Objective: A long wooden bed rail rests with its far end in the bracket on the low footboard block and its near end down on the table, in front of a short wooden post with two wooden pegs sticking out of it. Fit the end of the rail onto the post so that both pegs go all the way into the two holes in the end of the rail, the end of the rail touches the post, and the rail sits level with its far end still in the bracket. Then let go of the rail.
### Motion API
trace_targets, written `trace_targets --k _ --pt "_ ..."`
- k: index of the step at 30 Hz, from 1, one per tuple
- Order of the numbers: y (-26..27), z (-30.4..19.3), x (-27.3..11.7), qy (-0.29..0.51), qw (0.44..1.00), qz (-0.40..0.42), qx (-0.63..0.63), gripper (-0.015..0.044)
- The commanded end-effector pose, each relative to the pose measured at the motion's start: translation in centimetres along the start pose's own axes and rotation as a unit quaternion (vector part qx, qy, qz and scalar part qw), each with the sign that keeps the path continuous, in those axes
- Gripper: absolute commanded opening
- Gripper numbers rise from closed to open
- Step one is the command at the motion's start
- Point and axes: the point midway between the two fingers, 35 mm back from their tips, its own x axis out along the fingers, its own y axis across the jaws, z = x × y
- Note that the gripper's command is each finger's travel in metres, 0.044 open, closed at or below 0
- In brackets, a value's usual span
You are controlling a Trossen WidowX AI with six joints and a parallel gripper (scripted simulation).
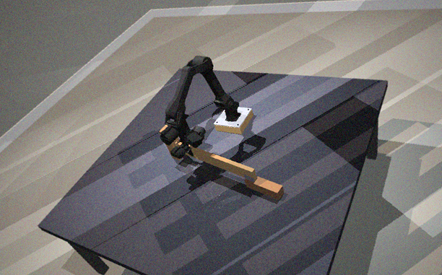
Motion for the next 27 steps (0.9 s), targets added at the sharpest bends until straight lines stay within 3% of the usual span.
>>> trace_targets --k 1,19,27 --pt "-0.07 -0.3 -0.12 0.004 1.0 0.0 0.0 0.0" --pt "-0.1 -0.81 -0.09 0.004 1.0 0.0 0.0 0.0" --pt "0.0 -0.57 0.04 0.001 1.0 0.001 0.0 0.021"
